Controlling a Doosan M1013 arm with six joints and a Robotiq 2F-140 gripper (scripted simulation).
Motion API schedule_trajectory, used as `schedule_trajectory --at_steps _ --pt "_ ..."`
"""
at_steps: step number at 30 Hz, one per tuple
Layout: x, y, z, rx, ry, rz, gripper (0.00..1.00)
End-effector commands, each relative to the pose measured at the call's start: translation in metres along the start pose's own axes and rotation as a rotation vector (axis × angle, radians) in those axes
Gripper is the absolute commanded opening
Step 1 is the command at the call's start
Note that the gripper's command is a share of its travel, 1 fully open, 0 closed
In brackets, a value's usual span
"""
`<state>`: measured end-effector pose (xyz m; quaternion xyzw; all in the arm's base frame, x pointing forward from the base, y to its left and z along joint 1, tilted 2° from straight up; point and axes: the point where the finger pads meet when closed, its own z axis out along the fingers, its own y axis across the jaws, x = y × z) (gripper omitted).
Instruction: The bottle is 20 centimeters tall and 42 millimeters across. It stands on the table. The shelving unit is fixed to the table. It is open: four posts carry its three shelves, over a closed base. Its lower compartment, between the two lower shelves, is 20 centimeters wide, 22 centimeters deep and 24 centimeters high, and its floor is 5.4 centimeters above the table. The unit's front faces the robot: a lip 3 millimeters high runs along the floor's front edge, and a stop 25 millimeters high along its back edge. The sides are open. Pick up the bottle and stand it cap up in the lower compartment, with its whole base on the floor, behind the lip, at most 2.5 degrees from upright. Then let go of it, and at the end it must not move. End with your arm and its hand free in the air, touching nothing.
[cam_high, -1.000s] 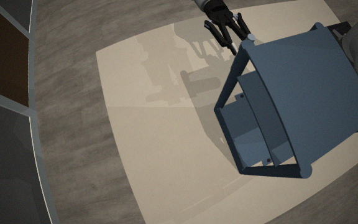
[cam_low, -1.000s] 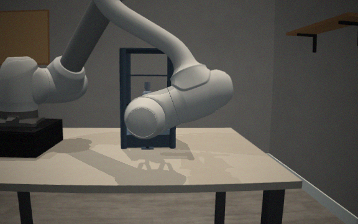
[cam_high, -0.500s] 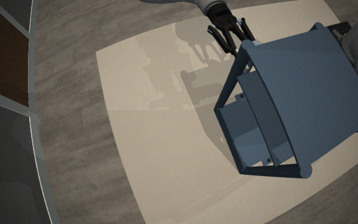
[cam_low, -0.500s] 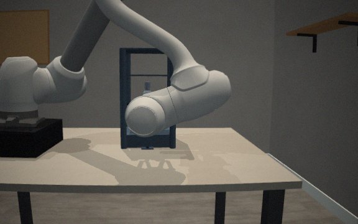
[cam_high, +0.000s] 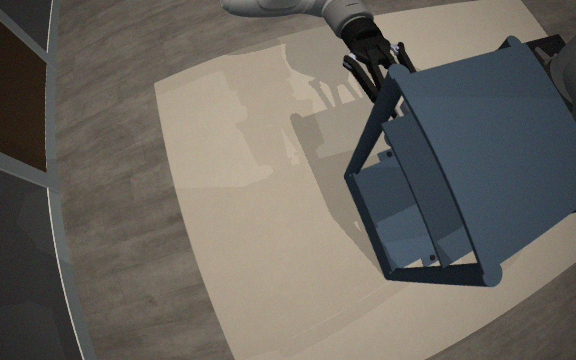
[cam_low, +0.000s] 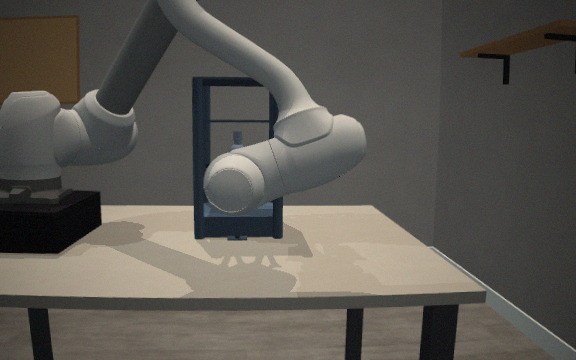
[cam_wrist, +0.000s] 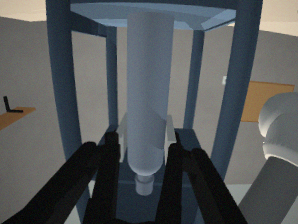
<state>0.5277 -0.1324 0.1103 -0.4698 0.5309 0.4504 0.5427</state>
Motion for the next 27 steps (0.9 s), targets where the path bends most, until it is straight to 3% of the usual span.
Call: schedule_trajectory --at_steps 1,27 --pt "-0.001 -0.001 0.013 0.002 0.005 -0.005 0.0" --pt "-0.001 -0.001 0.064 0.002 0.005 -0.005 0.0"
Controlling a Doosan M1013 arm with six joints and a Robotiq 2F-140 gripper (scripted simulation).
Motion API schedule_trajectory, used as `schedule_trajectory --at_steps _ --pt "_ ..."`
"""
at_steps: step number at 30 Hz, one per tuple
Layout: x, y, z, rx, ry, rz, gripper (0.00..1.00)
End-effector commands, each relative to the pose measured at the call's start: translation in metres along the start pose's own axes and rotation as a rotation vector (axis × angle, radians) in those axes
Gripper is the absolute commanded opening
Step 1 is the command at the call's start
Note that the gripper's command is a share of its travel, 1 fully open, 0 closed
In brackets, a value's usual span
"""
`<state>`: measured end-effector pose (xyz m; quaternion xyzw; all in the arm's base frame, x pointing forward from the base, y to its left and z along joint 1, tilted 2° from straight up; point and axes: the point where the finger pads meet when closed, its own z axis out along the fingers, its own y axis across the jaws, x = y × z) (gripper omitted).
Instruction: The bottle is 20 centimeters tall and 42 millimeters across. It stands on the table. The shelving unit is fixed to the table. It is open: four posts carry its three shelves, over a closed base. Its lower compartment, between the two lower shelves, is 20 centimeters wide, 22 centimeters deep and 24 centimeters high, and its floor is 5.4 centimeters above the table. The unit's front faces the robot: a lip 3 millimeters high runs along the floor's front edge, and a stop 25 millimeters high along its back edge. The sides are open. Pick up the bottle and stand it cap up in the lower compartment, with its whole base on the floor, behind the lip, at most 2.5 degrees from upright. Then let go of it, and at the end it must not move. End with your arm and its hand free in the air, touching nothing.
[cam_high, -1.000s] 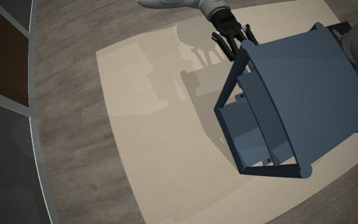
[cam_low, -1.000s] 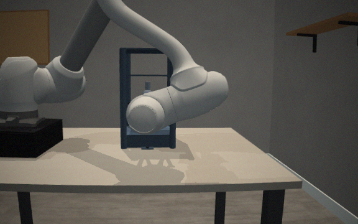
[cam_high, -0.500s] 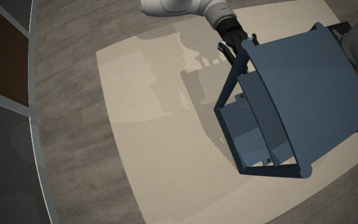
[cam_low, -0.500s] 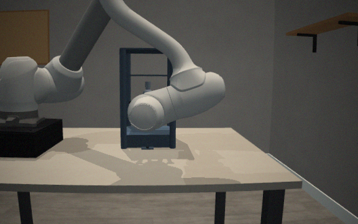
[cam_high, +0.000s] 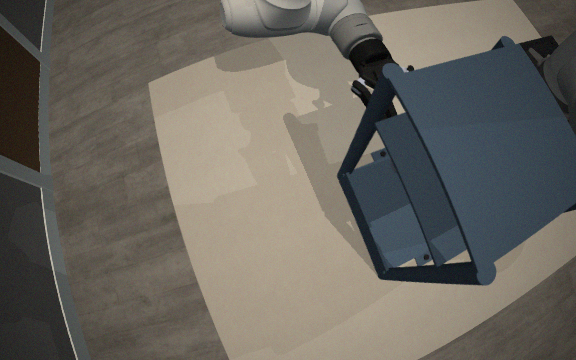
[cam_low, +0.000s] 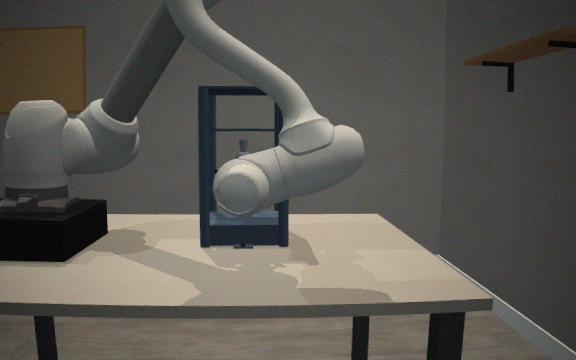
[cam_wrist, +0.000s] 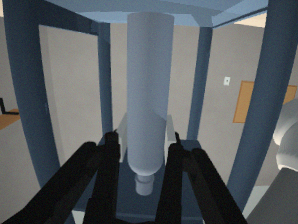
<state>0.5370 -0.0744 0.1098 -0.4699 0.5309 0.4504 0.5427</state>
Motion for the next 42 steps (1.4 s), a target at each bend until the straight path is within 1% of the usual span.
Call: schedule_trajectory --at_steps 1,11,42 --pt "-0.0012 -0.0002 0.0068 0.002 0.005 -0.005 0.0" --pt "-0.0011 -0.0002 0.0137 0.002 0.005 -0.005 0.0" --pt "-0.0011 -0.0002 0.0144 0.002 0.005 -0.005 0.0"
